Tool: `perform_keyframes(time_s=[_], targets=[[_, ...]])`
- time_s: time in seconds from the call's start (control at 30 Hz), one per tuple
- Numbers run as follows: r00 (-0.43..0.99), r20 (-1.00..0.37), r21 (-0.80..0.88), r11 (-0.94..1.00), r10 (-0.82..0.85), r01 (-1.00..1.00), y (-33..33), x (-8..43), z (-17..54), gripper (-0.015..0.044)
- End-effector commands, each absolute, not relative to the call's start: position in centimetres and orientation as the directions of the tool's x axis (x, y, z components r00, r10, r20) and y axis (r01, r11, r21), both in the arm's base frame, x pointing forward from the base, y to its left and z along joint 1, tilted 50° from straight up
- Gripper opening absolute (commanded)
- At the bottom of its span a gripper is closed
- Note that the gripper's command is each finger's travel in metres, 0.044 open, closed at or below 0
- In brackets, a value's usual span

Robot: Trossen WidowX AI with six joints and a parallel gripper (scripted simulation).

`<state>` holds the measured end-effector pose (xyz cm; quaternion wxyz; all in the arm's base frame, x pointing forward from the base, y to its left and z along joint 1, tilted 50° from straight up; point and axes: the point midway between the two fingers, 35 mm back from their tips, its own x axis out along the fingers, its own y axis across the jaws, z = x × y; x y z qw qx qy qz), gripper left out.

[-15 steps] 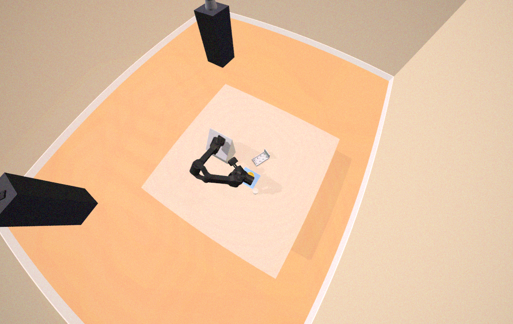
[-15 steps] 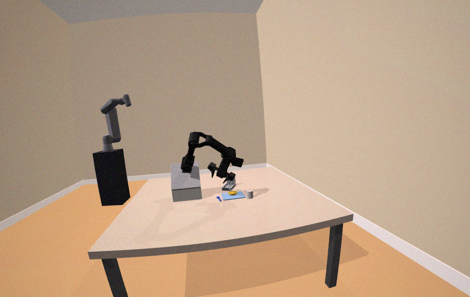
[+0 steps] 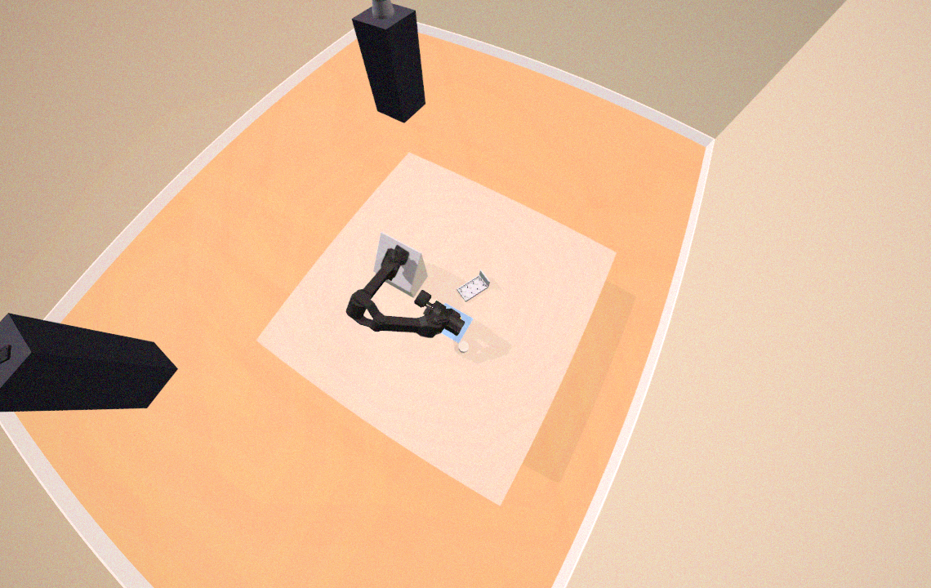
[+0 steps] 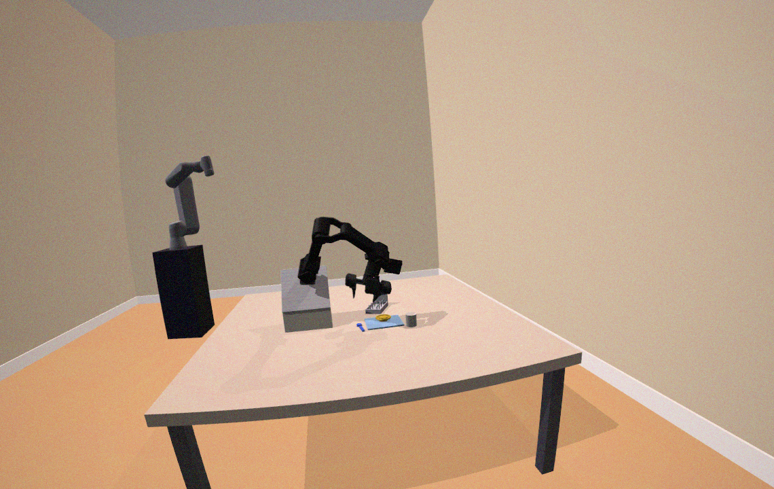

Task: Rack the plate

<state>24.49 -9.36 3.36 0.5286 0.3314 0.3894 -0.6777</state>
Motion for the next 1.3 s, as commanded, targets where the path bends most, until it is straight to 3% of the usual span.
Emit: perform_keyframes(time_s=[0.0,0.67,1.27], targets=[[-0.204,-0.848,-0.228,-0.012,-0.490,0.974,-9.5,24.9,2.8,0.0400],[-0.073,-0.779,-0.480,0.518,-0.622,0.708,-10.3,28.0,1.5,0.0400],[0.038,-0.691,-0.701,0.682,-0.722,0.206,-10.6,30.5,0.8,0.0400]])
